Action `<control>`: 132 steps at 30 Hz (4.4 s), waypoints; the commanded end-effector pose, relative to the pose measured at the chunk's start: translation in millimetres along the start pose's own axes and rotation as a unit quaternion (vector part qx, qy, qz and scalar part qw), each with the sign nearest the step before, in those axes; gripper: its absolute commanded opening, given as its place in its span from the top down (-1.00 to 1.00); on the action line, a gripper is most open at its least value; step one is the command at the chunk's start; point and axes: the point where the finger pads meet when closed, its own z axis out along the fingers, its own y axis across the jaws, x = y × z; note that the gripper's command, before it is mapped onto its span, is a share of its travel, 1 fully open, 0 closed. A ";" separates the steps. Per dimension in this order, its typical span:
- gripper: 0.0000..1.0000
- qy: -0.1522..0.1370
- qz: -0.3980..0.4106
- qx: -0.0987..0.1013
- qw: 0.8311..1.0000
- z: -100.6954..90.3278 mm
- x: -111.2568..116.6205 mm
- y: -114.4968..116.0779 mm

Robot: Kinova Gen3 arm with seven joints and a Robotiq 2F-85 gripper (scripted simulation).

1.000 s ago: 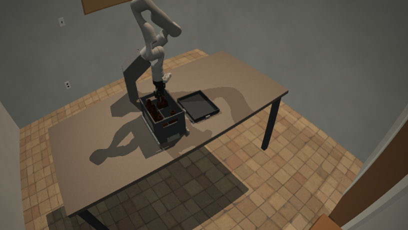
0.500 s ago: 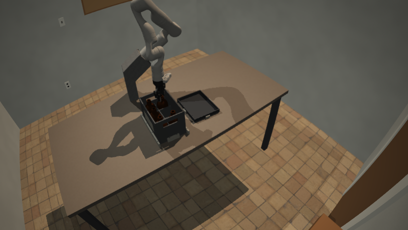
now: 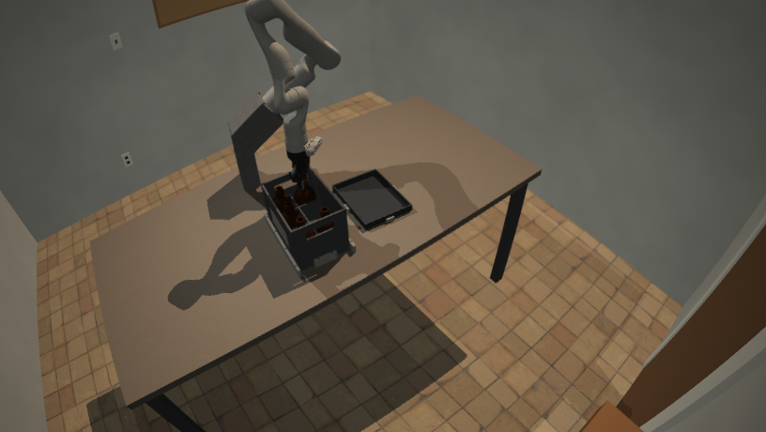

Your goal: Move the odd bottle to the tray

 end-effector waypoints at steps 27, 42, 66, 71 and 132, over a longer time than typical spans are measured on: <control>1.00 0.000 0.000 0.000 1.000 0.1 0.0 0.5; 1.00 0.000 0.000 0.000 1.000 0.1 0.0 0.5; 1.00 0.000 0.000 0.000 1.000 -2.1 0.0 0.4; 1.00 0.000 0.000 0.000 1.000 -5.3 0.0 0.2; 1.00 0.000 0.000 0.000 1.000 -39.9 -0.4 -1.6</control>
